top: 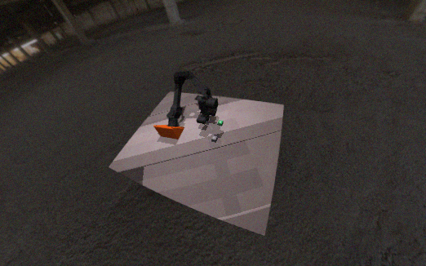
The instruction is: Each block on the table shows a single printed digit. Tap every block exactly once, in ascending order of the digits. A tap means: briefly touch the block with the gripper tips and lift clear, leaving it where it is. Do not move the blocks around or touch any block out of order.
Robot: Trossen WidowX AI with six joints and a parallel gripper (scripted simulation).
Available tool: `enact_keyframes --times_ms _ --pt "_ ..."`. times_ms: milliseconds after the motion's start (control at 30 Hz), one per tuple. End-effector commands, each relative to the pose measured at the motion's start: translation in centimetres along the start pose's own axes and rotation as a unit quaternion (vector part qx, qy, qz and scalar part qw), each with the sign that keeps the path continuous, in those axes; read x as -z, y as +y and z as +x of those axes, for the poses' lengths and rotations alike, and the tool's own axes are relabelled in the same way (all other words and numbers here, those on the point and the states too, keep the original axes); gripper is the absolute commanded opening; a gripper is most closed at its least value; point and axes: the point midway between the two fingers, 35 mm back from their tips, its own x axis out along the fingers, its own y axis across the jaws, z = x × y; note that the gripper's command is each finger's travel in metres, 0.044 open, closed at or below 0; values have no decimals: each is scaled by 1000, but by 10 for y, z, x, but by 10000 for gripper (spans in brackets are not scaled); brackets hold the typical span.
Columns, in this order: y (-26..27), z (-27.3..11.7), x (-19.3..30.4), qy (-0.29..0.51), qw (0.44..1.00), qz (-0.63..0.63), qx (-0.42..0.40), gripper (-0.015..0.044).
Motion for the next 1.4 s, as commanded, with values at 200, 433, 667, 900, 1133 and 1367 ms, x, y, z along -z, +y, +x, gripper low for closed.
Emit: enact_keyframes --times_ms 200,433,667,900,1133,1367 --pt "1 -27 1 3 1000 2 -2 20" --pt "0 -97 1 -18 999 51 4 20" --pt "-5 -109 -3 -20 998 55 4 20" --pt "-67 -115 -60 -9 1000 25 5 20" --pt "-129 -108 -94 1 1000 1 3 20" --pt "-130 -75 -97 0 1000 1 3 20"
